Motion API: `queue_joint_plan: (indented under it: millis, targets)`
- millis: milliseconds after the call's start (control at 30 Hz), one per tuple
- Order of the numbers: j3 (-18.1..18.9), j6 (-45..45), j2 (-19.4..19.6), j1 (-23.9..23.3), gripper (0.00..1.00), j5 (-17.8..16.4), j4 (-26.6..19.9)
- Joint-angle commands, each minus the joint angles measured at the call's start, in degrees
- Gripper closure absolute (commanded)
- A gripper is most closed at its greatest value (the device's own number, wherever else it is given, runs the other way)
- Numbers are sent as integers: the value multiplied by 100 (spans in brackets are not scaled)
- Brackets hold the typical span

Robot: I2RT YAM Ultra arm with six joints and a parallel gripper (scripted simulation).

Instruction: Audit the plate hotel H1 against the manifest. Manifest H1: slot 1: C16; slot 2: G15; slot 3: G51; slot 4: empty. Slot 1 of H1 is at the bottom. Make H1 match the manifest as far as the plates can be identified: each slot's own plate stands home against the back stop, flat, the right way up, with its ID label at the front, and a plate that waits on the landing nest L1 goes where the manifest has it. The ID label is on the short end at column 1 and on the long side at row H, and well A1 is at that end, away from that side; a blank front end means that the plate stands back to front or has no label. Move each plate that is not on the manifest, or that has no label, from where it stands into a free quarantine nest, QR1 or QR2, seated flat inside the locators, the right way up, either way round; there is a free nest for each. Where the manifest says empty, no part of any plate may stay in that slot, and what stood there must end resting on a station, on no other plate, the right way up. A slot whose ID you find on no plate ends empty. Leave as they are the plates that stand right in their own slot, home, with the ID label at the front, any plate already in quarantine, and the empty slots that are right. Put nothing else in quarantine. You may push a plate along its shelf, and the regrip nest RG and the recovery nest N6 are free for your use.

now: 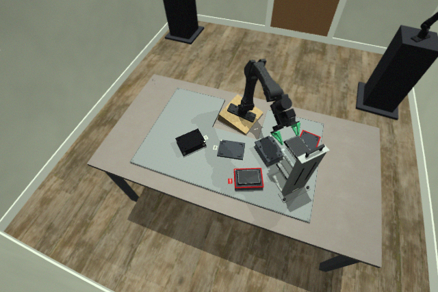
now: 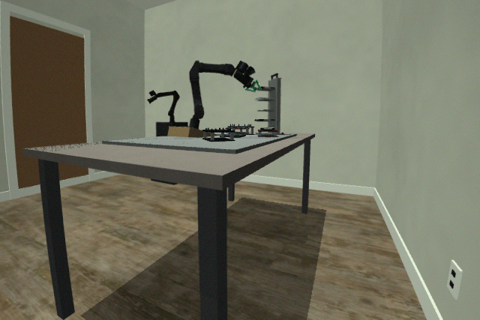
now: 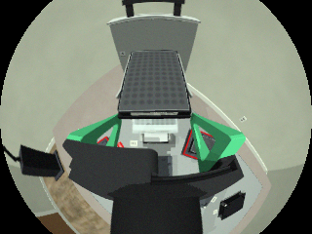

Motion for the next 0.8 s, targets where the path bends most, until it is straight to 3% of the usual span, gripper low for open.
queue_joint_plan:
  millis: [0,100,133,767]
  targets:
    - [300,34,95,74,0,56,206]
    - [346,33,113,64,0,65,214]
    - [337,33,-60,46,0,66,215]
    - [343,30,-19,44,0,55,215]
